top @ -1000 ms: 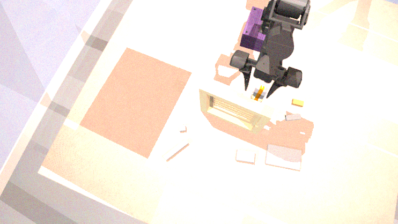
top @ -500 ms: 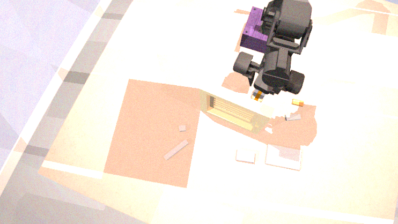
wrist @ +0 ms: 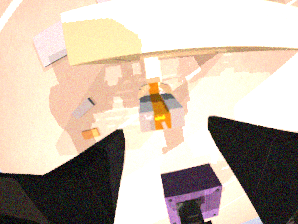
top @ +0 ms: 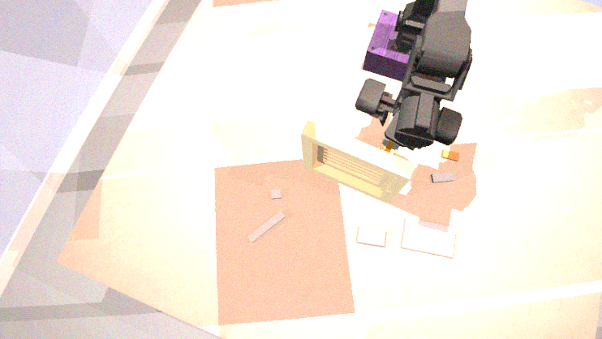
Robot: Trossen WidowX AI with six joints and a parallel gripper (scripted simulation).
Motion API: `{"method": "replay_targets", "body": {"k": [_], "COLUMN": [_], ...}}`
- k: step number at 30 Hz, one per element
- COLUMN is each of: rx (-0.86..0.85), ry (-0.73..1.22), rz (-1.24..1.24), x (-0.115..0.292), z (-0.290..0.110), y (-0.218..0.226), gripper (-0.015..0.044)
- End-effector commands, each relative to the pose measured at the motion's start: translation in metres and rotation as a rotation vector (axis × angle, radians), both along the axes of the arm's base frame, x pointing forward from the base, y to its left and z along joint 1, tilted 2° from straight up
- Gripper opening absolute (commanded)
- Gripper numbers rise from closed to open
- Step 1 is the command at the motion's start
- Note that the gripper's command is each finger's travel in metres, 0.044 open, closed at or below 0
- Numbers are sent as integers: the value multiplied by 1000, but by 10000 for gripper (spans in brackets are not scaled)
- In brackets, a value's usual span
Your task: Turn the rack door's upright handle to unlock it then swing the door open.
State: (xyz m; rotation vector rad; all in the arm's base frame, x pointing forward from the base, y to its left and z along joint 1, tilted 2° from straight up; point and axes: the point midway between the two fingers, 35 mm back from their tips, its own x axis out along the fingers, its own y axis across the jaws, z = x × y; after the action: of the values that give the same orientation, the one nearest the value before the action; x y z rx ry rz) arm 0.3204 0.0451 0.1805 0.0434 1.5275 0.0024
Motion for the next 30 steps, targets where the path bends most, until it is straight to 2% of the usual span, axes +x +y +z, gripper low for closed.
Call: {"method": "replay_targets", "body": {"k": [1,30], "rx": [3,4], "ry": [5,6], "rz": [-3,-6], "x": [0,2], "z": [-6,-54], "y": [1,2], "gripper": [293,293]}}
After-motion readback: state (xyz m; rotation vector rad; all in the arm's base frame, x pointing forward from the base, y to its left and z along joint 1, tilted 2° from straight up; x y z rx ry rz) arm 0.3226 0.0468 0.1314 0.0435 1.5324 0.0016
